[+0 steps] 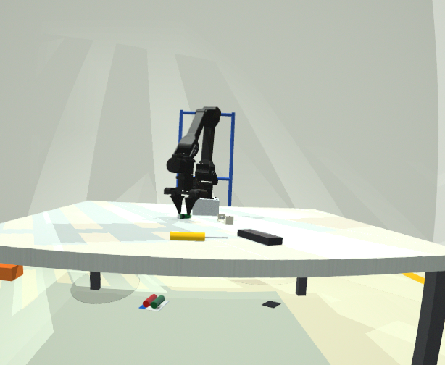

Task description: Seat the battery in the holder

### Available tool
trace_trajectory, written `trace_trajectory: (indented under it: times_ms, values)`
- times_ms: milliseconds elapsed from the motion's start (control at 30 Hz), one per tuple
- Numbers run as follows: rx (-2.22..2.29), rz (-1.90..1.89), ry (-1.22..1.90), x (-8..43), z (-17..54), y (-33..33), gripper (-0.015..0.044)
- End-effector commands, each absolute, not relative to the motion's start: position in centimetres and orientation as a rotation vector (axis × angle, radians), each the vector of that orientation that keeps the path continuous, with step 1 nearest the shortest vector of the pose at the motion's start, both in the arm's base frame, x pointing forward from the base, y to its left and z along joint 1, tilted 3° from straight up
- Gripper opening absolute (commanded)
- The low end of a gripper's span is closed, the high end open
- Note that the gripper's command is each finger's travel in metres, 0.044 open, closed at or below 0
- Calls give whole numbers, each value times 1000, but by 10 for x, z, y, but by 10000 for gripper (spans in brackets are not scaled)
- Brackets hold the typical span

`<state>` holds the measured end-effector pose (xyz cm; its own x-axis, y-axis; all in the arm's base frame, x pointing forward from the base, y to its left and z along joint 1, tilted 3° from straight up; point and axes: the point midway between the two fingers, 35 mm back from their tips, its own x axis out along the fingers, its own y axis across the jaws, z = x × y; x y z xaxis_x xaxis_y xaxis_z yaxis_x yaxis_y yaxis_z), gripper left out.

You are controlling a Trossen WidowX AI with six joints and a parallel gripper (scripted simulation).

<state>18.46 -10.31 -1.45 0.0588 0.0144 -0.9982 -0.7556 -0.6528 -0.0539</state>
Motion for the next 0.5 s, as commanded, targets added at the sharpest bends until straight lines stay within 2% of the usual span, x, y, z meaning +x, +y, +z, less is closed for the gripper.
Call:
trace_trajectory:
  times_ms: [0,167,333,467]
  values:
    - [-1733,1666,742,182,-23,-101,221]
    - [-1733,1666,741,182,-28,-101,221]
    - [-1733,1666,741,182,-28,-101,89]
    - [-1733,1666,741,182,-28,-101,63]
